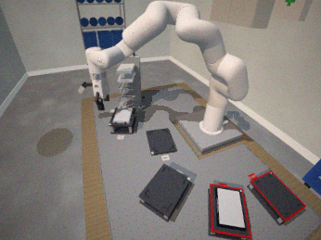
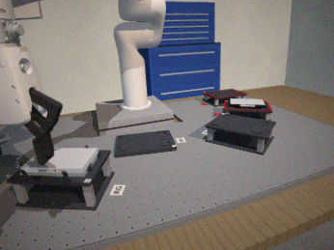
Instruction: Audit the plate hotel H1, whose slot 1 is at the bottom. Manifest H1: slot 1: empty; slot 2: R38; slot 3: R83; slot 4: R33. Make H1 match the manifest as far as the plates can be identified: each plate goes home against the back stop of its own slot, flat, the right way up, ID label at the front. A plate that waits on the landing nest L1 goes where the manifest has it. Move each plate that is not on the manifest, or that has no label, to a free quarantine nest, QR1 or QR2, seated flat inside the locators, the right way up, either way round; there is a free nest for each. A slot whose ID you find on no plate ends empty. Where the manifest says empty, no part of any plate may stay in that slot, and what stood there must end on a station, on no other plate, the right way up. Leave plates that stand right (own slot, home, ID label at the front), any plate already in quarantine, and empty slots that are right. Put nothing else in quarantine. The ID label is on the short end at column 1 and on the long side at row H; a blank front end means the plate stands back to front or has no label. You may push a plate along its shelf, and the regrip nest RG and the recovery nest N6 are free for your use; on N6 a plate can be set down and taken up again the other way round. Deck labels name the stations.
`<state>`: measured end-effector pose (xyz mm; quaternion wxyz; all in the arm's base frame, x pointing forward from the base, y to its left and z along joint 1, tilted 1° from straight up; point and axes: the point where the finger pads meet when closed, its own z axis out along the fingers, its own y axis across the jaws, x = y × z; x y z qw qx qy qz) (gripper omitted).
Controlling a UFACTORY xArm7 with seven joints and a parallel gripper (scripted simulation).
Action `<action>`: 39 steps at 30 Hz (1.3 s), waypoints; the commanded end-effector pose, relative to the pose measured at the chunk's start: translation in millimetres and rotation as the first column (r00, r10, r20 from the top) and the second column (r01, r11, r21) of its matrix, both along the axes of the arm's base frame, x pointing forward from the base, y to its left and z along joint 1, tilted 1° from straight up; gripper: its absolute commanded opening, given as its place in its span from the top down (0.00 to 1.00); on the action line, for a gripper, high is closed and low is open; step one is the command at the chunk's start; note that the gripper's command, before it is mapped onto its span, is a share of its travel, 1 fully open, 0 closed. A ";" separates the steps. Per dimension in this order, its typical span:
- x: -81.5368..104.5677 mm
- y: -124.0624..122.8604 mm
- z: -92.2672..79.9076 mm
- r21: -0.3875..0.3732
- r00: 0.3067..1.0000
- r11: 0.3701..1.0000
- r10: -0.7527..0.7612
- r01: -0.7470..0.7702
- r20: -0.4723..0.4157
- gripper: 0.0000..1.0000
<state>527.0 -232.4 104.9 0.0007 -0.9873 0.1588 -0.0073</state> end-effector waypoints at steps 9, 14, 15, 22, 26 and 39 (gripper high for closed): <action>0.9 -0.6 19.0 -0.002 1.000 1.000 0.000 0.000 0.004 0.00; 0.7 -0.6 27.3 -0.002 1.000 1.000 0.000 0.000 0.004 0.00; 0.7 -0.6 27.3 -0.002 1.000 1.000 0.000 0.000 0.004 0.00; 0.7 -0.6 27.3 -0.002 1.000 1.000 0.000 0.000 0.004 0.00; 0.7 -0.6 27.3 -0.002 1.000 1.000 0.000 0.000 0.004 0.00; 0.4 -0.6 44.0 -0.002 1.000 1.000 0.000 0.000 0.004 0.00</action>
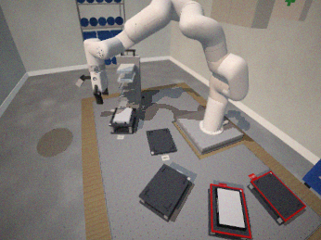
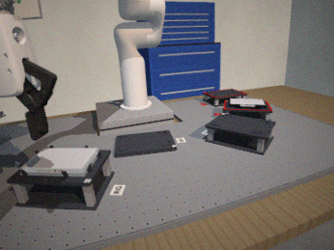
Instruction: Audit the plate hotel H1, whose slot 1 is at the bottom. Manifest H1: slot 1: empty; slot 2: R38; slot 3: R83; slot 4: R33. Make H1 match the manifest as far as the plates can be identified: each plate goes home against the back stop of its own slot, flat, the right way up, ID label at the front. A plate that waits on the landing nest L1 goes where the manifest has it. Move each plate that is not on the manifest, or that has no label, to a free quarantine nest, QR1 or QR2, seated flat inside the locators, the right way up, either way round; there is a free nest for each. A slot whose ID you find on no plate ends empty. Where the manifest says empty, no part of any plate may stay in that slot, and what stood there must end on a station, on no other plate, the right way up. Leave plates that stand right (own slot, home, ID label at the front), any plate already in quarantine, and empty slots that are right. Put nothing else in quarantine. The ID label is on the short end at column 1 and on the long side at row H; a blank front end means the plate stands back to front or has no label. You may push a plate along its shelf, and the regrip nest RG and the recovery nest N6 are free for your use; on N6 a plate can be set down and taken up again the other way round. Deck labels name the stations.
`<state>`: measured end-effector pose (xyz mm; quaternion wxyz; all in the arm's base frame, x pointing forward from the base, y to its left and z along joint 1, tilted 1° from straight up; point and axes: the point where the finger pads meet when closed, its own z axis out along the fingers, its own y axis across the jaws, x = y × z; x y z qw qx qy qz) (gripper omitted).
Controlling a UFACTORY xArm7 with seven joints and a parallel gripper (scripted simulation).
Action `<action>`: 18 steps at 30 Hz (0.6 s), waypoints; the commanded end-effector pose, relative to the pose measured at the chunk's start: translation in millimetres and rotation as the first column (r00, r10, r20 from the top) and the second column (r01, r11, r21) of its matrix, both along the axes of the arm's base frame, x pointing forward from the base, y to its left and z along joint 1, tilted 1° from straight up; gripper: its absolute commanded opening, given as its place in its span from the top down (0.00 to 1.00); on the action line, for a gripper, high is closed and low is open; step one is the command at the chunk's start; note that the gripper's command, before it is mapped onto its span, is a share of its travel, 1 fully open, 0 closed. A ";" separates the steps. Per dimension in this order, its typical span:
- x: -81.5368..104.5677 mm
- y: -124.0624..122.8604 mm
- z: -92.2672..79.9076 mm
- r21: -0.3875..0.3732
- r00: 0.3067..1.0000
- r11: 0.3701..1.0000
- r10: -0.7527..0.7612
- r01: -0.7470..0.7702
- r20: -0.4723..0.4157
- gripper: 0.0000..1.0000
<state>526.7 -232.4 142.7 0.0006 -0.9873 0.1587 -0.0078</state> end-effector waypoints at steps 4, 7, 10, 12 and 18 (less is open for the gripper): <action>0.5 -0.5 19.5 -0.001 1.000 1.000 0.000 0.000 0.003 0.00; 0.3 -0.5 29.5 -0.001 1.000 1.000 0.000 0.000 0.003 0.00; 0.1 -0.5 39.5 -0.001 1.000 1.000 0.000 0.000 0.003 0.00; 0.0 -0.5 46.2 -0.001 1.000 1.000 0.000 0.000 0.003 0.00; -0.2 -0.5 59.5 -0.001 1.000 1.000 0.000 0.000 0.003 0.00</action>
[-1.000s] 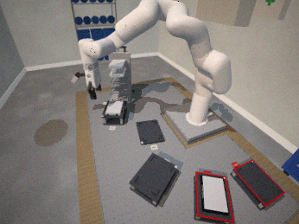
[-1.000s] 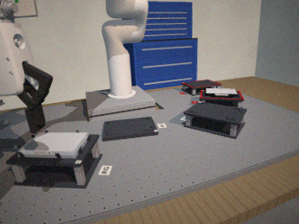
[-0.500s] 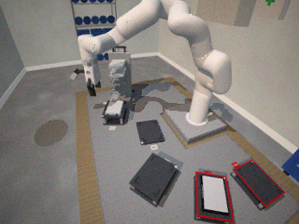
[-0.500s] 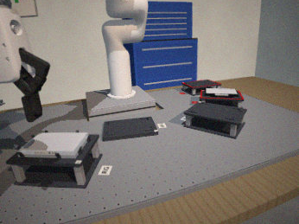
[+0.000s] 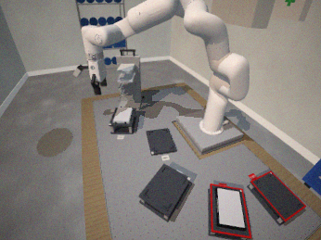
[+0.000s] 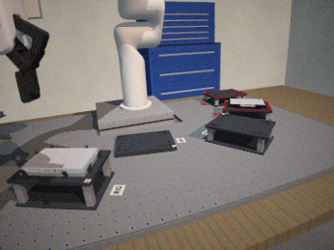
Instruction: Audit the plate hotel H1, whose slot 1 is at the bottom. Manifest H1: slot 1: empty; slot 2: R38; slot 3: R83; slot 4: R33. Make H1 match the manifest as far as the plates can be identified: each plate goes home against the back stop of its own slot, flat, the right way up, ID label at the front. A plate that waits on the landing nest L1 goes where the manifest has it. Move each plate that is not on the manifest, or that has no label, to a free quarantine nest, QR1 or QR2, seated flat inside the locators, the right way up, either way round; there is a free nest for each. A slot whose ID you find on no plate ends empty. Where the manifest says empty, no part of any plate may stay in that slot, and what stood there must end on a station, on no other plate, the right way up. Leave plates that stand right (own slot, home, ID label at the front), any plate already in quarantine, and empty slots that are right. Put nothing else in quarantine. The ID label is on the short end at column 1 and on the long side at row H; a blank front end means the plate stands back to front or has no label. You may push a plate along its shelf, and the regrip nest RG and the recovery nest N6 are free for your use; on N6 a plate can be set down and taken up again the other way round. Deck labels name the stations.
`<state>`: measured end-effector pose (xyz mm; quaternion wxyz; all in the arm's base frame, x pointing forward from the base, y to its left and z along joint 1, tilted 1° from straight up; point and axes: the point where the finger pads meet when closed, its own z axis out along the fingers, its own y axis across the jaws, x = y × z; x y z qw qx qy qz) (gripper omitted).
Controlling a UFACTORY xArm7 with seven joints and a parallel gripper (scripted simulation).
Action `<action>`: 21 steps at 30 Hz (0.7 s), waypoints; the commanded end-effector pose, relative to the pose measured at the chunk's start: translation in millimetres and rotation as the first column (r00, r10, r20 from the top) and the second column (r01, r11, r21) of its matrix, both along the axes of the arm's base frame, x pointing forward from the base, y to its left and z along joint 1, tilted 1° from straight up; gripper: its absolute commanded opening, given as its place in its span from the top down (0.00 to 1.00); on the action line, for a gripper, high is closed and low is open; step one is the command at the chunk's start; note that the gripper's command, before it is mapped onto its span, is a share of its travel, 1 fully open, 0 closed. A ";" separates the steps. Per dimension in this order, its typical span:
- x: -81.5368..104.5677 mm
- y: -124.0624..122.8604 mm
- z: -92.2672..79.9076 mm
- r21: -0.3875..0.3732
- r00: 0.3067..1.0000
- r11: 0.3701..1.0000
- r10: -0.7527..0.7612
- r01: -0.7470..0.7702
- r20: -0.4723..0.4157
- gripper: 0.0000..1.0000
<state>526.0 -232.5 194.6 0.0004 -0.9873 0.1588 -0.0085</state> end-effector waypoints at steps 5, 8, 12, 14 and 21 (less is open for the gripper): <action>0.1 -0.2 24.2 -0.001 1.000 1.000 0.000 0.000 0.002 0.00; -0.1 -0.2 34.2 -0.001 1.000 1.000 0.000 0.000 0.002 0.00; -0.3 -0.2 47.6 -0.001 1.000 1.000 0.000 0.000 0.002 0.00; -0.3 -0.2 48.3 -0.001 1.000 1.000 0.000 0.000 0.002 0.00; -24.4 5.9 47.8 -0.004 0.986 0.986 0.166 -0.166 0.001 0.00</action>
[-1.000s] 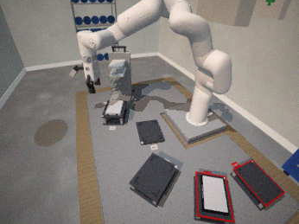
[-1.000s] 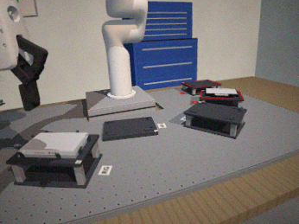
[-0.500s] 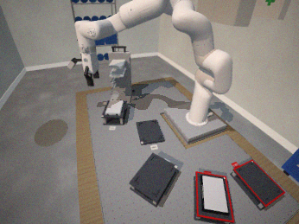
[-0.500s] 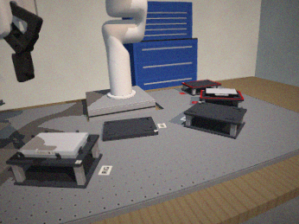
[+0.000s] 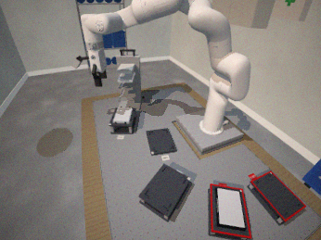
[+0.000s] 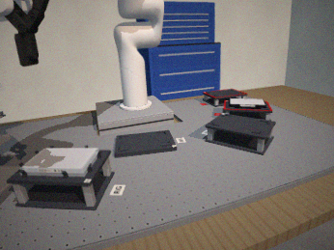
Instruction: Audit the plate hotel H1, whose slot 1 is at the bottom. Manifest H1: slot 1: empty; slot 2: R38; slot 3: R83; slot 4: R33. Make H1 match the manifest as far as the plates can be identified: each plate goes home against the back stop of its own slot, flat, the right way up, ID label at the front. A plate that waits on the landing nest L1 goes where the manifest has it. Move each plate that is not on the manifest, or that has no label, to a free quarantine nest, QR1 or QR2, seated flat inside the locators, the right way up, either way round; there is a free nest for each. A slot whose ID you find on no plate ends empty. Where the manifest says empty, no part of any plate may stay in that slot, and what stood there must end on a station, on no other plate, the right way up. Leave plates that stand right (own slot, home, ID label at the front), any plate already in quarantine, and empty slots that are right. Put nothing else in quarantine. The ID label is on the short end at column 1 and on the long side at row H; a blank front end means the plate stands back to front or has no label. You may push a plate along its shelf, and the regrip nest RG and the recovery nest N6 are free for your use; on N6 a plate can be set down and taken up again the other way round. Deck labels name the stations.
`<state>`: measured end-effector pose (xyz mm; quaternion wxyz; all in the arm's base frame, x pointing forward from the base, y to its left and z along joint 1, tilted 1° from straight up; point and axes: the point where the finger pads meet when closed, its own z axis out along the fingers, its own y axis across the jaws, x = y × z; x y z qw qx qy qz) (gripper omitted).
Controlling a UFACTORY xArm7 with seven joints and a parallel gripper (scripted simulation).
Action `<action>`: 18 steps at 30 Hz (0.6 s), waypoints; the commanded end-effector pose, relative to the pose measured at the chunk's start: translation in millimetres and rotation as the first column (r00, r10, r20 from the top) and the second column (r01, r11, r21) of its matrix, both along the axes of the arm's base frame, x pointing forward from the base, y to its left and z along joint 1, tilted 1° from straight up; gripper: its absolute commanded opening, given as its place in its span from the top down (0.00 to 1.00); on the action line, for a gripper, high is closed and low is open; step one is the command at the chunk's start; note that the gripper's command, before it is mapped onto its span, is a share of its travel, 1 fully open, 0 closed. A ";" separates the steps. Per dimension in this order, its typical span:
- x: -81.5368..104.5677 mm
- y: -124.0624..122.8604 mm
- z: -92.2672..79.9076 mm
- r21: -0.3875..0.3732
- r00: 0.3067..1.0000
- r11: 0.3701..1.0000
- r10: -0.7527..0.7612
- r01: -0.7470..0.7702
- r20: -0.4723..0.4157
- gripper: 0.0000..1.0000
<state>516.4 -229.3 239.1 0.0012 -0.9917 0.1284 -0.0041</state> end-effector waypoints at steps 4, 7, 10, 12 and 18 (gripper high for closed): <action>-34.2 7.6 2.9 -0.008 0.972 0.972 0.236 -0.236 0.009 0.00; -48.7 11.3 2.6 -0.010 0.943 0.943 0.332 -0.332 0.008 0.00; -63.2 15.0 2.4 -0.011 0.905 0.905 0.425 -0.424 0.007 0.00; -63.2 15.0 2.4 -0.011 0.905 0.905 0.425 -0.424 0.007 0.00; -84.9 20.6 1.9 -0.014 0.803 0.803 0.596 -0.596 0.005 0.00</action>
